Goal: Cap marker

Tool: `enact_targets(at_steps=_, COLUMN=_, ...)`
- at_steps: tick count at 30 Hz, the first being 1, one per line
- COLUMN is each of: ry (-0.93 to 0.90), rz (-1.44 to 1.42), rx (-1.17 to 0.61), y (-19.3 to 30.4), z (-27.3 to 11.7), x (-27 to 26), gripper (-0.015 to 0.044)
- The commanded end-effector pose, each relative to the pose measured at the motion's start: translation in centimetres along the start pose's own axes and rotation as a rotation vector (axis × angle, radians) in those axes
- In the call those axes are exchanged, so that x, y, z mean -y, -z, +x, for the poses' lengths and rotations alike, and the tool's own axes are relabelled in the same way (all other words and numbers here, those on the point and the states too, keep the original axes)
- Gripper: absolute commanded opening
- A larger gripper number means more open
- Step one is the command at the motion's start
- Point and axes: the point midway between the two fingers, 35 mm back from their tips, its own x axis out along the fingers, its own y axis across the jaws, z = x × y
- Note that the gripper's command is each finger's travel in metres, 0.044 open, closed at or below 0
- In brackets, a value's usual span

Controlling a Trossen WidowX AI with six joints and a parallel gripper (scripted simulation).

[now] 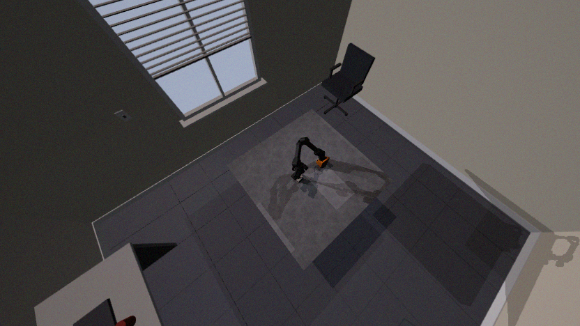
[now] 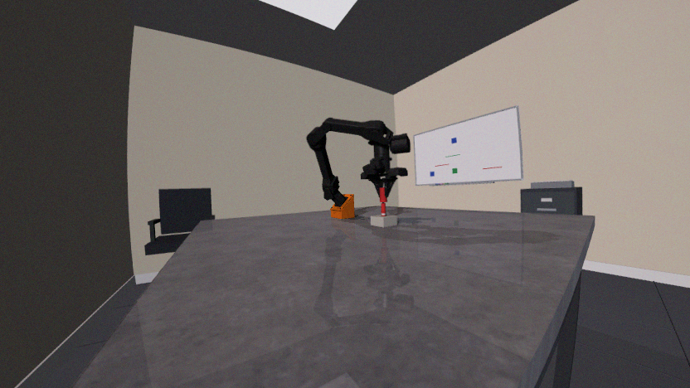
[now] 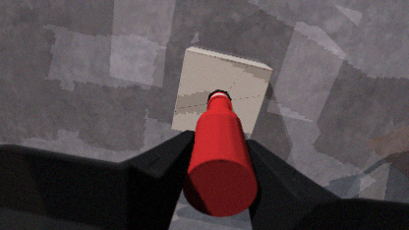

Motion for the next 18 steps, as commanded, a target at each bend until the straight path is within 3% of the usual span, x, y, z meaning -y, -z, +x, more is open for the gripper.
enact_targets(at_steps=1, ry=-0.003, rz=-0.005, rx=0.003, y=0.0, z=0.7, x=0.0, gripper=0.0000)
enact_targets(at_steps=18, ry=-0.003, rz=-0.004, rx=0.005, y=-0.1, z=3.4, x=0.1, gripper=0.0000)
